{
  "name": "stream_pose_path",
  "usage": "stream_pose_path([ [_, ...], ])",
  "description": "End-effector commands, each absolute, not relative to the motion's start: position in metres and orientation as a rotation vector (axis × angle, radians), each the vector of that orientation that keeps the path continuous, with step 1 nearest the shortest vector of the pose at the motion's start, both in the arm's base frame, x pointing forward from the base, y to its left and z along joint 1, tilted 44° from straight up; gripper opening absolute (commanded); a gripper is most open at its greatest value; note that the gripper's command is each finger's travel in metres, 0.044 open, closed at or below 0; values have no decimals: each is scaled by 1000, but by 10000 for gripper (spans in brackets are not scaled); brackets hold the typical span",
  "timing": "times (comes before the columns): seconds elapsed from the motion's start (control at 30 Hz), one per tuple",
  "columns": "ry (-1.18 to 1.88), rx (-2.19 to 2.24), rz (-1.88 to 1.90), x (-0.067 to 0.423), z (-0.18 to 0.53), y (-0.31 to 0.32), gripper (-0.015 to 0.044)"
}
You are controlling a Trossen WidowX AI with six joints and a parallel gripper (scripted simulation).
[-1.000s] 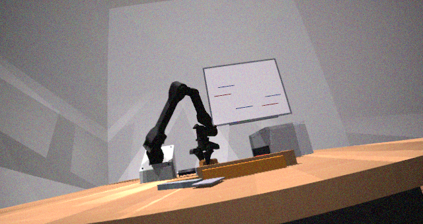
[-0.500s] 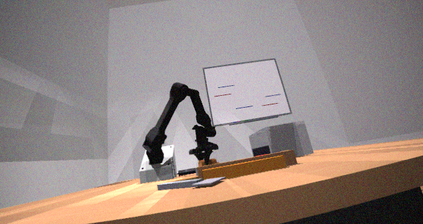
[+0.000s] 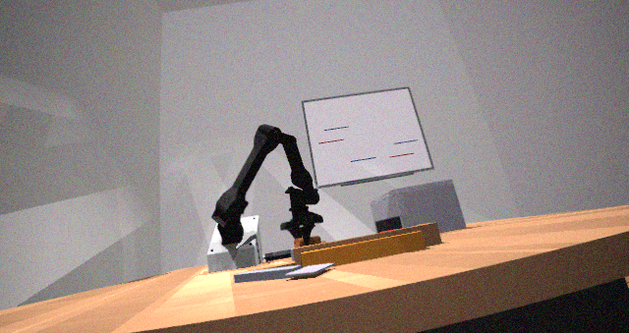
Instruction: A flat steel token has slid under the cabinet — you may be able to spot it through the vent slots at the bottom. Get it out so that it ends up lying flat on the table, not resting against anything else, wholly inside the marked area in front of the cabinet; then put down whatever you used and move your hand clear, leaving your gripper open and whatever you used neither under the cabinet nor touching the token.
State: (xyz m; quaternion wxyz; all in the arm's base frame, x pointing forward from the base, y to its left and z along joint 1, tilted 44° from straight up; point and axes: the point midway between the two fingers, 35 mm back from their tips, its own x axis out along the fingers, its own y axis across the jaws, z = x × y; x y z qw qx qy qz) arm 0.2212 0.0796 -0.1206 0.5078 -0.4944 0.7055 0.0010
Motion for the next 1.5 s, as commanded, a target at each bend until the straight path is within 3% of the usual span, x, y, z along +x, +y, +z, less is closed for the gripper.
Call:
stream_pose_path([
  [0.0,1683,-1182,8,224,-124,89,0],
  [1.47,1682,-1178,12,214,-159,128,0],
])
